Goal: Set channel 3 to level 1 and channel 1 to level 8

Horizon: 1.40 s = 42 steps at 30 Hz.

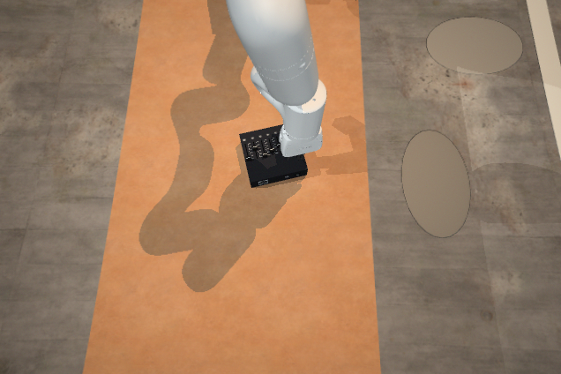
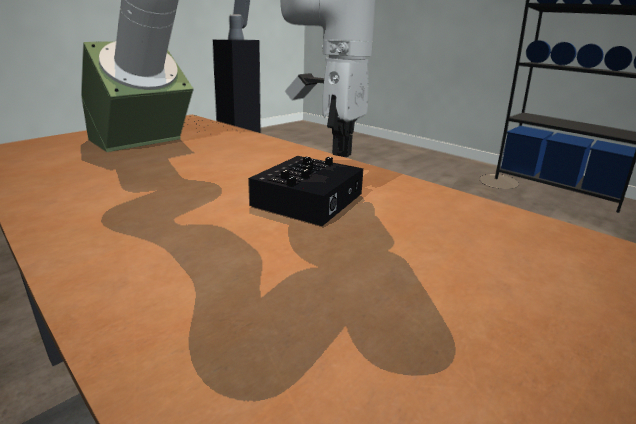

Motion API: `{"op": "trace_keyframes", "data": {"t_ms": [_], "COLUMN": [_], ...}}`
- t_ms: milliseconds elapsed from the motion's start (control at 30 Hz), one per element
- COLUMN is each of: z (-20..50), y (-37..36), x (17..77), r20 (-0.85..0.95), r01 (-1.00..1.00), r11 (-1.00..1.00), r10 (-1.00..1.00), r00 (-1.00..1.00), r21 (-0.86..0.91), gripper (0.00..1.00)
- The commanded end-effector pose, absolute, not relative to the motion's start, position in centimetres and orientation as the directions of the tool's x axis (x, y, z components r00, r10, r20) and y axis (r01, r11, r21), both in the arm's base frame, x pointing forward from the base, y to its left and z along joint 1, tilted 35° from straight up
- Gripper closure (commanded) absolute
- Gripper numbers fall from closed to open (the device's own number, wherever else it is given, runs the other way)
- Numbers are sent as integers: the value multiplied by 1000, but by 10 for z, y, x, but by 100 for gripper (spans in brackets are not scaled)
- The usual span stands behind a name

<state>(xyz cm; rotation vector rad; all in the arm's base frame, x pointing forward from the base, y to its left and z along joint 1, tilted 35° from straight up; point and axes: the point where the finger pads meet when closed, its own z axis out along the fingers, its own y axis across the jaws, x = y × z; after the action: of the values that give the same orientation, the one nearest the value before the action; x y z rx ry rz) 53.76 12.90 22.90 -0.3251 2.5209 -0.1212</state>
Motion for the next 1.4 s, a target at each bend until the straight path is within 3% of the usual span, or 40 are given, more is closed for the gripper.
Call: {"op": "trace_keyframes", "data": {"t_ms": [0, 1367], "z": [228, 225], "y": [129, 129], "x": [539, 541], "r20": [-547, -547], "r01": [-205, -205], "r11": [966, 966], "r10": [-258, -258], "r00": [-796, -796], "r21": [-158, -158], "gripper": [100, 100]}}
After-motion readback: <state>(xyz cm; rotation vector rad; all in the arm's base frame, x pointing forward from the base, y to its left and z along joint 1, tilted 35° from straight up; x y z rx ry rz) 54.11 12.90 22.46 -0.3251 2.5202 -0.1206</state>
